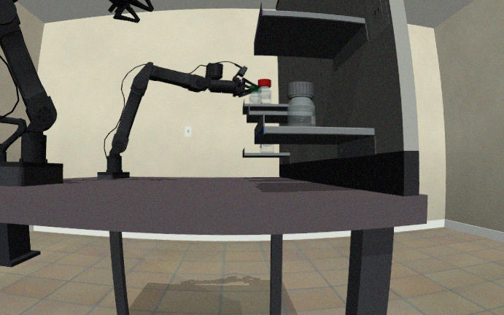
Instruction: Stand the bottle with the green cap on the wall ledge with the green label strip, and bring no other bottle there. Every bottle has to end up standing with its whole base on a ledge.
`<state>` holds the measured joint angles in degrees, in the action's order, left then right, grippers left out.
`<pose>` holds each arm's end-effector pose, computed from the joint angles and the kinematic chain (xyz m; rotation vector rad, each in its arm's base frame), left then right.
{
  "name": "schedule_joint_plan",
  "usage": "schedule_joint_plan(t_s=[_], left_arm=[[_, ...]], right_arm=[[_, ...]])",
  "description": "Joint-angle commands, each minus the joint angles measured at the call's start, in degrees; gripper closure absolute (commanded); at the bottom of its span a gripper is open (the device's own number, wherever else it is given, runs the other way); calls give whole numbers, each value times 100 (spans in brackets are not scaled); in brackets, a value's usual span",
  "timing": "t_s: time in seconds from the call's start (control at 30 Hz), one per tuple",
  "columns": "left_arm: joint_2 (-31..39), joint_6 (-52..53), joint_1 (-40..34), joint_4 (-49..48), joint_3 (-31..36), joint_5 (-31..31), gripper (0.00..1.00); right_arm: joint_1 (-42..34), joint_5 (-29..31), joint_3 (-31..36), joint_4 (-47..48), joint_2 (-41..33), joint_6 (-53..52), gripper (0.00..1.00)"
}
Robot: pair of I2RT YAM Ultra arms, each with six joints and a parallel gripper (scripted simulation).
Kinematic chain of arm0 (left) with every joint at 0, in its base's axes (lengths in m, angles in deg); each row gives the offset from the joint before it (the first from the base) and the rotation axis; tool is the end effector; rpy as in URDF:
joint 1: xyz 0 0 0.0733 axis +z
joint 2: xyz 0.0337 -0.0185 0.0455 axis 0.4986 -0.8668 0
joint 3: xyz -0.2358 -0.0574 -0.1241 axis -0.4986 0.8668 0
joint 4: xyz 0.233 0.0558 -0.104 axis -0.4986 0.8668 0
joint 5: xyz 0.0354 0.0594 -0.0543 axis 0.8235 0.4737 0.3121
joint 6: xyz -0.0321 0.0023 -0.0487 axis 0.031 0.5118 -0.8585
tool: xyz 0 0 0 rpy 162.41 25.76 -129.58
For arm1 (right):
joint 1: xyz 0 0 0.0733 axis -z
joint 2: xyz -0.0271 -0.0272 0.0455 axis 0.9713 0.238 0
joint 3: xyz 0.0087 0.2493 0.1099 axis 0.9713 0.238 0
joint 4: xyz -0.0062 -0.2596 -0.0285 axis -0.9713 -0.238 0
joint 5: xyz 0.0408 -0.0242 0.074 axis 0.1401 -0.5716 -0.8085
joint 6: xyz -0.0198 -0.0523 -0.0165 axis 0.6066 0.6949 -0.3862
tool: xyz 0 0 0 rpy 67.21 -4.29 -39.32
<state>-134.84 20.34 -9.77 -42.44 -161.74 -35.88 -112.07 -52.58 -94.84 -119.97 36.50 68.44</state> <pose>0.4340 0.1521 0.3777 -0.1429 1.6082 0.1221 0.1190 0.0905 0.4997 -0.7100 1.9157 0.4299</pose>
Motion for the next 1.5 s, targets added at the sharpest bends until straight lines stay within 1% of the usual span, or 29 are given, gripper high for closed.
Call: schedule_joint_plan(t_s=[0.0,0.03,0.07,0.33,0.57,0.67,0.73,0.87,0.97,1.0,1.17,1.23,1.3,1.33,1.47], left_arm=[[290,-20,-7,-434,-69,8,50],[290,-20,-7,-434,-69,8,39],[289,-20,-7,-434,-70,8,30],[467,-83,15,-566,129,70,30],[766,-91,136,-623,487,-119,30],[1062,-94,190,-647,816,-174,30],[1062,-94,190,-647,816,-174,30],[1851,-109,326,-506,1653,-307,30],[2360,-111,420,-456,2143,-400,30],[2469,-63,434,-457,2232,-419,30],[2436,-54,386,-564,2107,-377,30],[2434,17,422,-270,2097,-367,7],[2434,17,422,-270,2097,-367,7],[2495,46,421,-144,2082,-359,0],[2666,238,443,711,2042,-251,0]], right_arm=[[-13,71,-71,-119,22,-34,11],[-13,71,-71,-119,22,-34,11],[-13,71,-71,-119,22,-34,11],[-13,71,-71,-119,22,-34,11],[-13,71,-71,-119,22,-34,11],[-13,71,-71,-119,22,-34,11],[-13,71,-71,-119,22,-34,11],[-13,71,-71,-119,22,-34,11],[-13,71,-71,-119,22,-34,11],[-13,71,-71,-119,22,-34,11],[-13,71,-71,-119,22,-34,11],[-13,71,-71,-119,22,-34,11],[-13,71,-71,-119,22,-34,11],[-13,71,-71,-119,22,-34,11],[-13,71,-71,-119,22,-34,11]])
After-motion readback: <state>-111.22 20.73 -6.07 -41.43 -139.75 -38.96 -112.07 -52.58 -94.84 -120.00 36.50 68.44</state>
